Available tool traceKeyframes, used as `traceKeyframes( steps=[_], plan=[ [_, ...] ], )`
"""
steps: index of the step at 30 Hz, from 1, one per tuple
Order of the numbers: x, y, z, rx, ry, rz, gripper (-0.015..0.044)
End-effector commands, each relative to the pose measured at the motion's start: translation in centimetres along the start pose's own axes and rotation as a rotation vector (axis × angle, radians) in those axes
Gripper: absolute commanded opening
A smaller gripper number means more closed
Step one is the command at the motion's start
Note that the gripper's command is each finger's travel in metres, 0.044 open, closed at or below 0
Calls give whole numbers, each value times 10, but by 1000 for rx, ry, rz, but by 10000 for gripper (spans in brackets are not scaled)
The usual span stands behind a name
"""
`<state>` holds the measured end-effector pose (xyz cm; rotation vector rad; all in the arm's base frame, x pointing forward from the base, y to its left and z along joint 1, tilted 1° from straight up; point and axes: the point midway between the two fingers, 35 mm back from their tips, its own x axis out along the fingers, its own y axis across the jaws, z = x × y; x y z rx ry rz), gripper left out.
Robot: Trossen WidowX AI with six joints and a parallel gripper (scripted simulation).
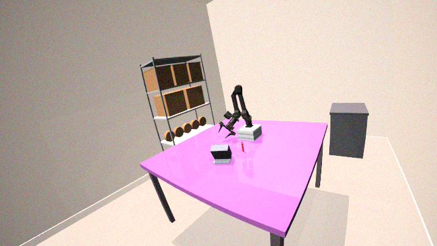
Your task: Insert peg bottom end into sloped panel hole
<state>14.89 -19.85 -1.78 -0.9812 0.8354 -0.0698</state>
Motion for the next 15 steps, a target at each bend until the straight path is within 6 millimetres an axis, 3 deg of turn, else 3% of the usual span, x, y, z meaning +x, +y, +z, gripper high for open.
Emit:
traceKeyframes(
  steps=[1,15],
  plan=[
    [0,0,0,-2,-1,1,426],
    [26,-2,24,-157,-78,115,440]
  ],
)
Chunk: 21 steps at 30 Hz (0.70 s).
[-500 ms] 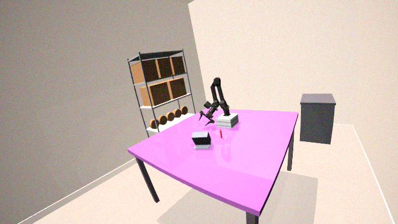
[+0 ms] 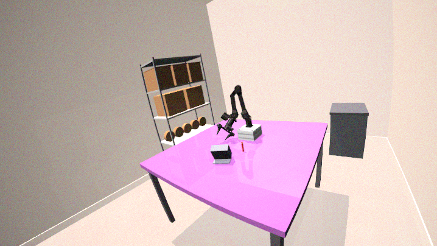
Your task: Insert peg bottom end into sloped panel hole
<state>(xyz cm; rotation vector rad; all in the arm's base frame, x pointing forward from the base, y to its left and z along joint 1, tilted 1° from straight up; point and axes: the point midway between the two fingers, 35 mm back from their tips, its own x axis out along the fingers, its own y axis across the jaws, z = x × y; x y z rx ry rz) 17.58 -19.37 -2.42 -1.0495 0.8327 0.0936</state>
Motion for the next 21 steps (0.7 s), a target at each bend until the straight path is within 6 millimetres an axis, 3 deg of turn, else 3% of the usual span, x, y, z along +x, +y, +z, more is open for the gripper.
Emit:
traceKeyframes(
  steps=[1,21],
  plan=[
    [7,-3,6,-48,-18,29,440],
    [40,-11,52,-320,-135,196,440]
  ],
)
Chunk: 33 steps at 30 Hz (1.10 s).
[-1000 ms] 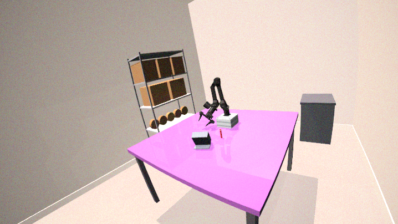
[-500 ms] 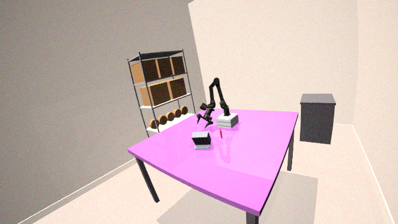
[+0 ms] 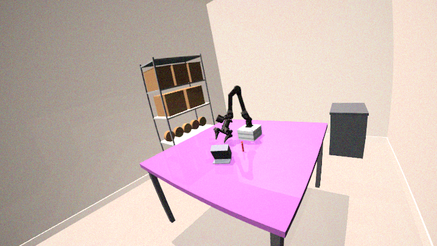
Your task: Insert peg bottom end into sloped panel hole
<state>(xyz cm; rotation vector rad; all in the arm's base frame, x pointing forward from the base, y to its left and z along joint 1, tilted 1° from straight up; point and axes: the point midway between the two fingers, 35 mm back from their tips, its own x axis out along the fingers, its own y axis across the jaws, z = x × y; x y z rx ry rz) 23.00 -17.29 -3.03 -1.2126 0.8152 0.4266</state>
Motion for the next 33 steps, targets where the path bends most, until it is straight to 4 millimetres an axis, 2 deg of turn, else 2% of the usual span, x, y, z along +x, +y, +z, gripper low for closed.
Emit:
traceKeyframes(
  steps=[1,16,33],
  plan=[
    [6,-6,8,-60,-19,30,440],
    [22,-21,48,-288,-106,147,440],
    [30,-32,100,-535,-191,264,440]
  ],
)
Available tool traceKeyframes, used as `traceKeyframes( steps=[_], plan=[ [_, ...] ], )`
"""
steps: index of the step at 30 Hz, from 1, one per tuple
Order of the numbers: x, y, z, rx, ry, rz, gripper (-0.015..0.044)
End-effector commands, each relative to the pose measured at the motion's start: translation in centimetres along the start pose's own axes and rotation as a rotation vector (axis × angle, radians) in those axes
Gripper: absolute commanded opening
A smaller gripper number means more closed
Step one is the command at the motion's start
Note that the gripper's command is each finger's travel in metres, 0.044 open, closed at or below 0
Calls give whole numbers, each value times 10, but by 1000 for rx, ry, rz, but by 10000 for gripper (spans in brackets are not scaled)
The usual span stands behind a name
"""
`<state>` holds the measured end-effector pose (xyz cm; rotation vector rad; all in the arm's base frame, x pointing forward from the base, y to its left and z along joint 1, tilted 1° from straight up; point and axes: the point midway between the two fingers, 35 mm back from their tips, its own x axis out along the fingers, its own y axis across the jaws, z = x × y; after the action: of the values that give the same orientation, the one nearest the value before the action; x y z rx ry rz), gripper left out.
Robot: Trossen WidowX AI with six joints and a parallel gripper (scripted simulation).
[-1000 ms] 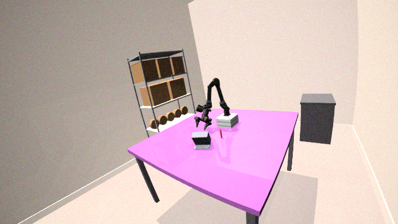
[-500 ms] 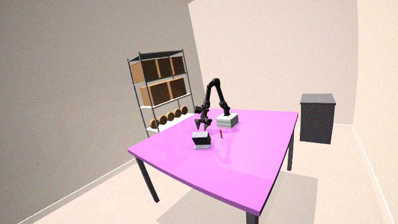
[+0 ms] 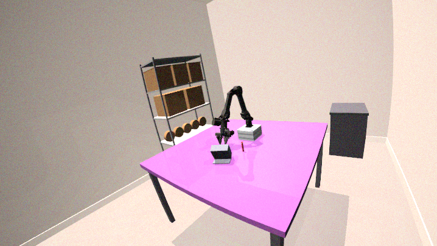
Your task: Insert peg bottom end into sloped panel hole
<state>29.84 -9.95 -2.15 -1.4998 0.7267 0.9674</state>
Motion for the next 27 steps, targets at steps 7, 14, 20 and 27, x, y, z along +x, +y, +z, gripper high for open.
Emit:
traceKeyframes(
  steps=[7,14,20,27],
  plan=[
    [3,-20,25,-160,-44,65,440],
    [2,-32,46,-281,-79,112,440],
    [1,-42,65,-388,-109,150,440],
    [-3,-51,88,-511,-140,192,440]
  ],
)
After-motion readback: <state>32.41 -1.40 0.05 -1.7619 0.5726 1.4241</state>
